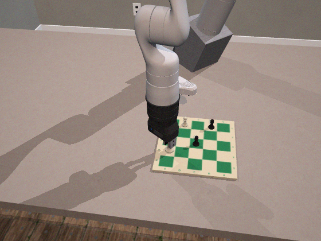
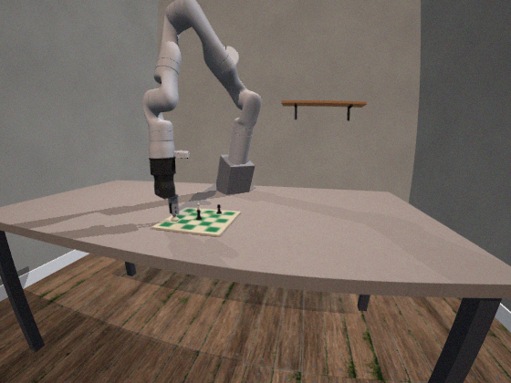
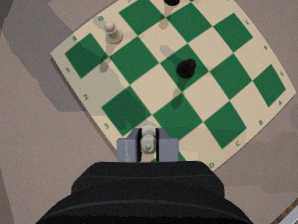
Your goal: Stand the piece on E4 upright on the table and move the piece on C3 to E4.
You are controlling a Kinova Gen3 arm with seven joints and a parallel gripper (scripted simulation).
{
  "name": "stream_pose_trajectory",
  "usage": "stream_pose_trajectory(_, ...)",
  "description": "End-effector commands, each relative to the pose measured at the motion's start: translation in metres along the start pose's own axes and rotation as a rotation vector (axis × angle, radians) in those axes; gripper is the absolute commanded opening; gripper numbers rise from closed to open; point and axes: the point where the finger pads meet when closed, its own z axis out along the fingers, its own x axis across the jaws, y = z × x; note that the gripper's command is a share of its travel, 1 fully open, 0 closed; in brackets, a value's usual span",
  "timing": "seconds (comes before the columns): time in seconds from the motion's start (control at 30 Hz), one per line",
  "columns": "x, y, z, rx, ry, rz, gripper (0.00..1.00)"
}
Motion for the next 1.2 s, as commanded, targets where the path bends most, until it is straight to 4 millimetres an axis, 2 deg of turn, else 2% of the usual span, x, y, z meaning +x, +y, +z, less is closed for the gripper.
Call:
stream_pose_trajectory(0.0,0.0,0.002,-0.007,-0.004,0.0,0.001,0.0)
stream_pose_trajectory(0.43,0.0,0.001,-0.09,-0.004,0.0,0.001,0.0)
stream_pose_trajectory(0.63,0.0,0.001,-0.099,-0.004,0.0,0.001,0.0)
stream_pose_trajectory(0.93,-0.001,0.001,-0.099,-0.004,0.0,0.002,0.0)
stream_pose_trajectory(1.0,-0.017,-0.001,-0.098,-0.004,-0.001,0.027,0.0)
stream_pose_trajectory(1.07,-0.017,-0.001,-0.098,-0.004,-0.001,0.027,0.0)
stream_pose_trajectory(1.17,-0.068,-0.011,-0.095,-0.004,-0.002,0.112,0.0)
